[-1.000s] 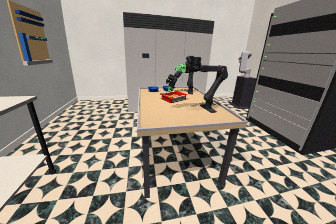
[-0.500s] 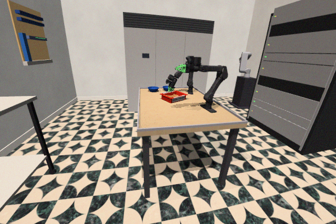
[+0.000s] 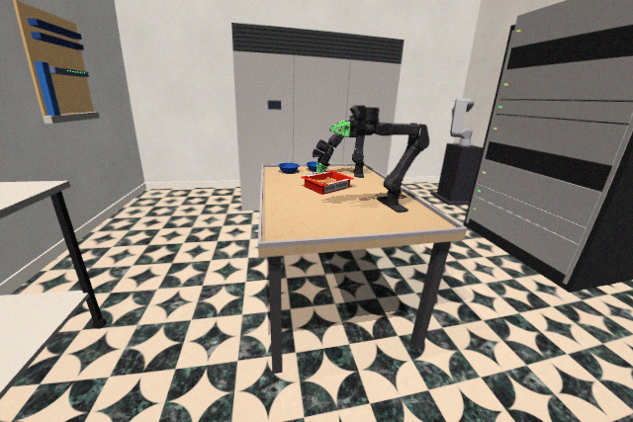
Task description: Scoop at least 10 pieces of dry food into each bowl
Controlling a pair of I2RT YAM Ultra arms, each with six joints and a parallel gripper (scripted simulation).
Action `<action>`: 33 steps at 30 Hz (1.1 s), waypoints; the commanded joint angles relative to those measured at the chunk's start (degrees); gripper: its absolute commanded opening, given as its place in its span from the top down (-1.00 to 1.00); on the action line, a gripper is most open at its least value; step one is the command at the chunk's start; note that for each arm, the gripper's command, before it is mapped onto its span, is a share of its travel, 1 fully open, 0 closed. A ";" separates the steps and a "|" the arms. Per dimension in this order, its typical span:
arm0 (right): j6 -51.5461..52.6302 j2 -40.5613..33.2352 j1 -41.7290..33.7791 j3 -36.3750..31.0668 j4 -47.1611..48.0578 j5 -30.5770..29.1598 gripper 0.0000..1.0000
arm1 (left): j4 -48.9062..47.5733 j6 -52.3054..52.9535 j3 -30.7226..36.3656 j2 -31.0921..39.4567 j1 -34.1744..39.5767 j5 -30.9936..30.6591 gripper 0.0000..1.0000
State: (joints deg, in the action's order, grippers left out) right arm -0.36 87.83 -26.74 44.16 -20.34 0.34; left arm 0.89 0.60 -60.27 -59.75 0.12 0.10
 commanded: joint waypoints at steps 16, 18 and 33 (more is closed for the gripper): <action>-0.31 -4.84 0.58 7.35 -8.34 0.38 0.36 | -0.23 -0.25 -2.06 0.98 -0.71 0.37 0.49; -0.17 -5.46 0.21 8.59 -12.40 0.22 0.36 | -0.23 -0.25 -2.06 0.98 -0.71 0.37 0.49; -0.32 -7.94 0.60 11.08 -14.52 0.40 0.36 | -0.23 -0.25 -2.06 0.98 -0.71 0.37 0.49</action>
State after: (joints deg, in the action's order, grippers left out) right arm -0.36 82.21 -26.74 53.74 -34.98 0.34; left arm 0.89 0.60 -60.27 -59.75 0.12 0.10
